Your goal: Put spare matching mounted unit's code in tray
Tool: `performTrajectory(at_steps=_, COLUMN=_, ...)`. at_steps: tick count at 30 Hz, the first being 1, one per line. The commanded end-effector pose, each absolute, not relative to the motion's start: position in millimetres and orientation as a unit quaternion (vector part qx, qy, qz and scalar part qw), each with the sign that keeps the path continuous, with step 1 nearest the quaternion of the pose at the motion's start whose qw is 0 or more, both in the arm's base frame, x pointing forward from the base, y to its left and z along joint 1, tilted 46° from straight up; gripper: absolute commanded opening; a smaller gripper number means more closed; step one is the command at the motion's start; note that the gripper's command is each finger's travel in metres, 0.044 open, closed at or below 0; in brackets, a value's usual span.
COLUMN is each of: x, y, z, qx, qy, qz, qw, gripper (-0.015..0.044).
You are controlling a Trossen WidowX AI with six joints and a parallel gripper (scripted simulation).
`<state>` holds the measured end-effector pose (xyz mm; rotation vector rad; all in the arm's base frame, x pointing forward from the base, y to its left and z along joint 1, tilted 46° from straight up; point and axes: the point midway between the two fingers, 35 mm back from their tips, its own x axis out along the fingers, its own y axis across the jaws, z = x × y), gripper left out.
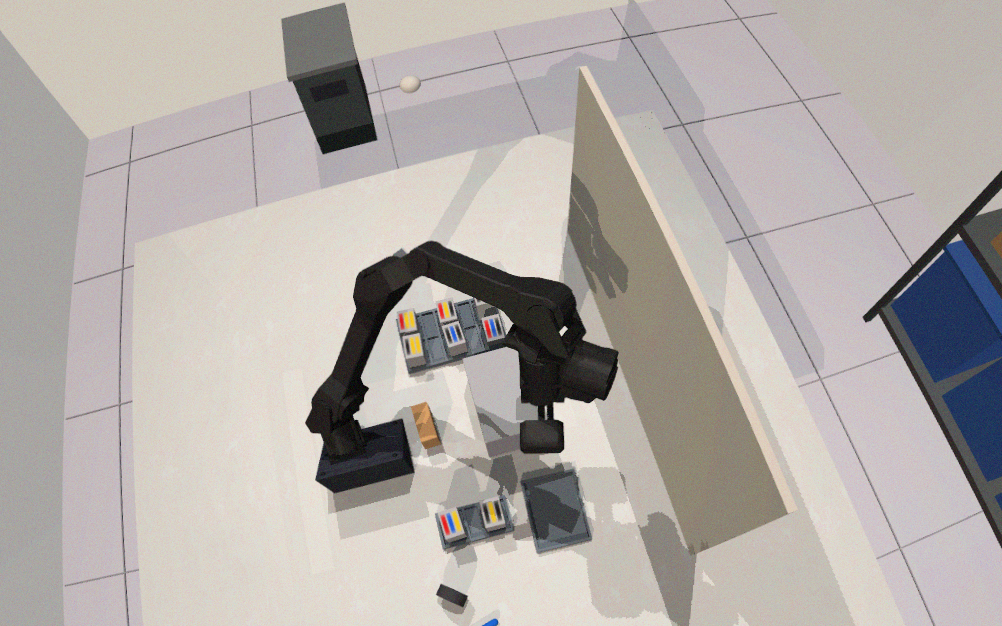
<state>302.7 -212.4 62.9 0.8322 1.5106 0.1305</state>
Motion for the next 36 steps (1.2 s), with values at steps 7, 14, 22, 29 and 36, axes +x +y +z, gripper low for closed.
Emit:
performTrajectory(at_steps=7, x=355, y=-147, z=100, qx=0.341, qy=0.615, qz=0.197, qw=0.683, gripper=0.044)
performTrajectory(at_steps=14, x=355, y=-147, z=100, qx=0.341, qy=0.615, qz=0.197, qw=0.683, gripper=0.044)
performTrajectory(at_steps=22, x=353, y=-140, z=108, qx=0.325, qy=0.611, qz=0.21, qw=0.69, gripper=0.044)
performTrajectory(at_steps=29, x=320, y=-64, z=170, qx=0.159, qy=0.553, qz=0.338, qw=0.745, gripper=0.044)
performTrajectory(at_steps=36, x=263, y=6, z=208, qx=-0.015, qy=0.46, qz=0.457, qw=0.761, gripper=0.044)
